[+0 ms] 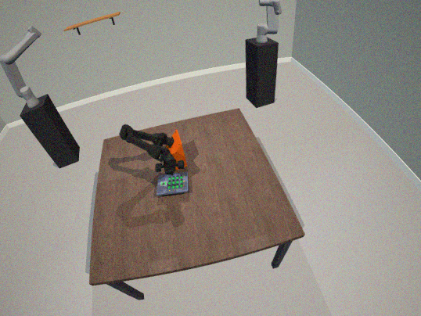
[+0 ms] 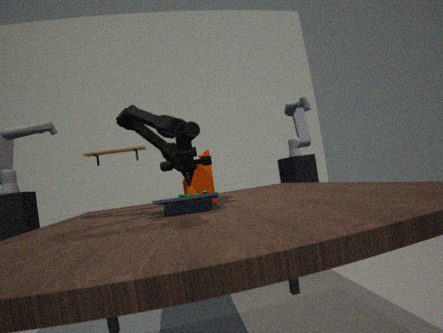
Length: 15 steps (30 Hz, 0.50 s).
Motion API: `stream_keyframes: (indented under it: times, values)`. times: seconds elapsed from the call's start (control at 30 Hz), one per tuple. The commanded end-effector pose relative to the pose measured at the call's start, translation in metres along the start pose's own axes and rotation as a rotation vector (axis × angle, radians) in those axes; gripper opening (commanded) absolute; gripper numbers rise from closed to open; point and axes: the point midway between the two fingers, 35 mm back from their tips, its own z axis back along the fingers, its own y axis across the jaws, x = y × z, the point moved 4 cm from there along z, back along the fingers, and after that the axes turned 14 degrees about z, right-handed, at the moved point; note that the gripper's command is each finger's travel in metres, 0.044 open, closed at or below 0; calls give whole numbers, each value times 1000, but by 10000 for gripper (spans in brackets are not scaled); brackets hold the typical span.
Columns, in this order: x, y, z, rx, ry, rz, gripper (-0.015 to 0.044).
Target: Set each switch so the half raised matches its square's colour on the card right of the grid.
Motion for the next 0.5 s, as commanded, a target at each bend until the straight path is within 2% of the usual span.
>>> stream_keyframes:
  times: [0.0, 0.47]
  values:
    - [-2, 1, -4, -3, 0, 11, 0]
    - [-1, 1, -24, -3, 0, 11, 0]
